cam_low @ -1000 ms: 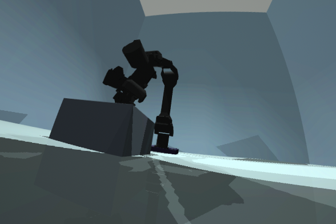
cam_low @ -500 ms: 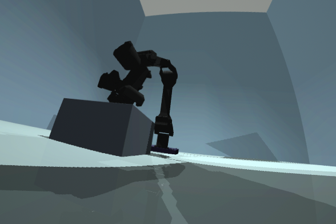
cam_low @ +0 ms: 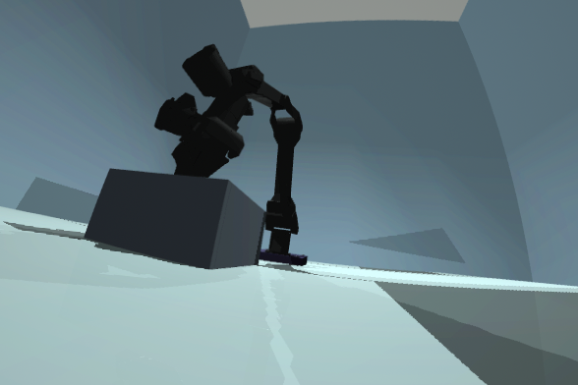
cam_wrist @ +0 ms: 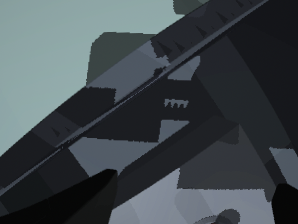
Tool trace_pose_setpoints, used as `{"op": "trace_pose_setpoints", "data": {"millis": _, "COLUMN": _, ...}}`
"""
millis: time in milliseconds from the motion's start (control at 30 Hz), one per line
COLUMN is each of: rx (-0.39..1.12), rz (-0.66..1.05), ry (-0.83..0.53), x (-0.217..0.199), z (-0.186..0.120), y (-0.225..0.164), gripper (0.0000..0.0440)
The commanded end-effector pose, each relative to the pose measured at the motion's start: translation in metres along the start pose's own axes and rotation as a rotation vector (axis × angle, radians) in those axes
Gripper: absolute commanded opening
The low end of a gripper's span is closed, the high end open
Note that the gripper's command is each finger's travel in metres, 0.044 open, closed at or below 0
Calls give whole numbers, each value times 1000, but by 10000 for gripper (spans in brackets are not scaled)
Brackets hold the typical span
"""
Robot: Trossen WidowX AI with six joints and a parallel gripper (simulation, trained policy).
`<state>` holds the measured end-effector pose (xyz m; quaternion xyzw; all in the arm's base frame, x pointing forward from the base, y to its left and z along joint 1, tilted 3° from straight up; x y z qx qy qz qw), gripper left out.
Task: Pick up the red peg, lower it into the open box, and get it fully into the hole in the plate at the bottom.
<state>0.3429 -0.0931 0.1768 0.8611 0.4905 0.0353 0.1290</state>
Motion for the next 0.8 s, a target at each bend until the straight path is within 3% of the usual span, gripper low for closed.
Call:
{"op": "trace_pose_setpoints", "data": {"millis": 0, "rx": 24, "rz": 2, "ry": 21, "x": 7, "z": -3, "y": 10, "gripper": 417}}
{"op": "trace_pose_setpoints", "data": {"millis": 33, "rx": 26, "rz": 2, "ry": 29, "x": 9, "z": -5, "y": 12, "gripper": 440}}
{"op": "trace_pose_setpoints", "data": {"millis": 467, "rx": 0, "rz": -23, "ry": 165, "x": 42, "z": -37, "y": 42, "gripper": 440}}
{"op": "trace_pose_setpoints", "data": {"millis": 767, "rx": -2, "rz": -24, "ry": 168, "x": 43, "z": -37, "y": 42, "gripper": 440}}
Point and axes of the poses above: the point midway between the two fingers, 35 mm back from their tips, its own z axis out along the fingers, its own x axis across the jaws, y = z × x, the point moved 6 cm from there along -z, back along the fingers, and after that the axes turned 12 degrees about -z, right-handed, at the moved point
